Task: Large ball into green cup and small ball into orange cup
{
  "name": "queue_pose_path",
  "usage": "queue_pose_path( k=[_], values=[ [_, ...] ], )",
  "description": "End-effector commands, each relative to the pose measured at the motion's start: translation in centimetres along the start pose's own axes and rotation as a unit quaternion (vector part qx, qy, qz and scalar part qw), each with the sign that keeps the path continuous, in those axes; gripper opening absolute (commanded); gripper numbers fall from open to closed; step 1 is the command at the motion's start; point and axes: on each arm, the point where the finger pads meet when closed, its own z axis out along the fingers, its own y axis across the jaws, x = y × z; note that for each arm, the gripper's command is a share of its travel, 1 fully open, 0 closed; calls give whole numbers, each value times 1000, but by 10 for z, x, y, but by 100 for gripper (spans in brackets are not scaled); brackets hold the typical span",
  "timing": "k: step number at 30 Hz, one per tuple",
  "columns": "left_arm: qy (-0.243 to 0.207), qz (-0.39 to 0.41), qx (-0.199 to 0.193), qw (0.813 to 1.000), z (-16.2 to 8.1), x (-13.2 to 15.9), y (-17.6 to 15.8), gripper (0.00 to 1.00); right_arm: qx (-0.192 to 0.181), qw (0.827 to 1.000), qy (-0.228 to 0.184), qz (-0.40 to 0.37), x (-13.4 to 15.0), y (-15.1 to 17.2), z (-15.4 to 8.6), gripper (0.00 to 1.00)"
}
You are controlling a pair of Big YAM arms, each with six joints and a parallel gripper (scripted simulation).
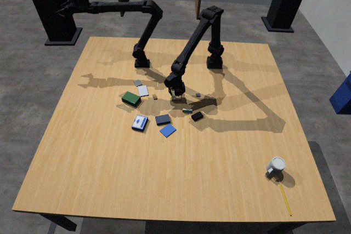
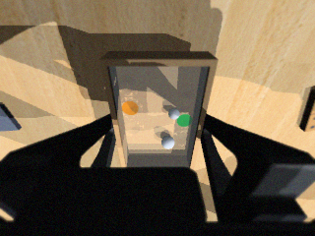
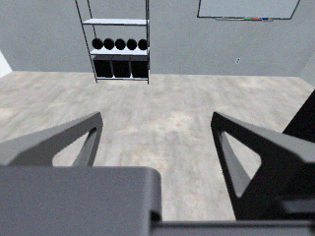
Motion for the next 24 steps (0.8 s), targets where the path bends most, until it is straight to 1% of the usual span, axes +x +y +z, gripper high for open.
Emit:
queue_pose_path(
  k=[1,8,10,11,14,15,17,18,24],
  values=[
    [-21,1,20,1000,-30,-14,-18,70,6,999,-33,7,-35,-6,5,100],
    [-22,1,22,1000,-46,-15,-19,70,6,999,-33,7,-35,-6,5,100],
    [-18,1,18,1000,-47,-11,-15,70,6,999,-33,7,-35,-6,5,100],
    [-19,1,19,1000,-50,-12,-16,70,6,999,-33,7,-35,-6,5,100],
    [-17,1,17,1000,-50,-13,-17,70,6,999,-33,7,-35,-6,5,100],
    [9,1,-8,1000,-24,4,-1,70,6,999,-33,7,-35,-6,5,100],
    [-15,1,15,1000,-55,-8,-12,70,6,999,-33,7,-35,-6,5,100],
    [-21,1,21,1000,-63,-13,-17,70,6,999,-33,7,-35,-6,5,100],
    [-22,1,22,1000,-74,-14,-18,70,6,999,-33,7,-35,-6,5,100]
  ],
)
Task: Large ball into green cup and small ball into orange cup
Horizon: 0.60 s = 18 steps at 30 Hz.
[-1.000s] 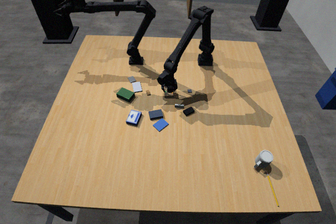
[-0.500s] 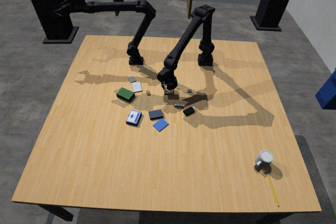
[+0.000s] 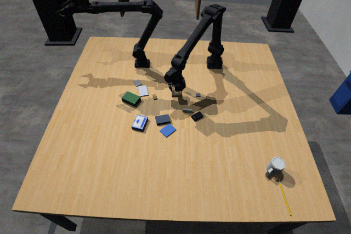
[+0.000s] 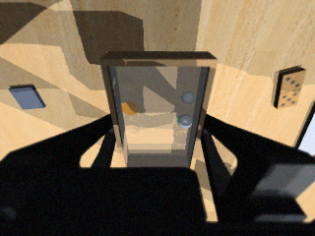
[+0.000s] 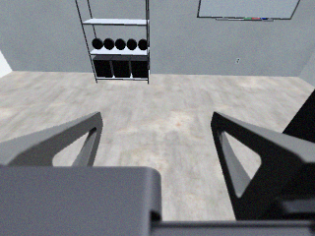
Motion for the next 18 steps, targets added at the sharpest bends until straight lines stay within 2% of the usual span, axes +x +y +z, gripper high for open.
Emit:
queue_pose_path(
  k=[1,3,11,18],
  values=[
    [-16,1,15,1000,-24,-9,-13,70,6,999,-33,7,-35,-6,5,100],
    [-4,1,4,1000,-11,-5,-10,70,6,999,-33,7,-35,-6,5,100],
    [-19,1,19,1000,-33,-12,-16,70,6,999,-33,7,-35,-6,5,100],
    [-14,1,13,1000,-26,-9,-13,70,6,999,-33,7,-35,-6,5,100]
  ],
)
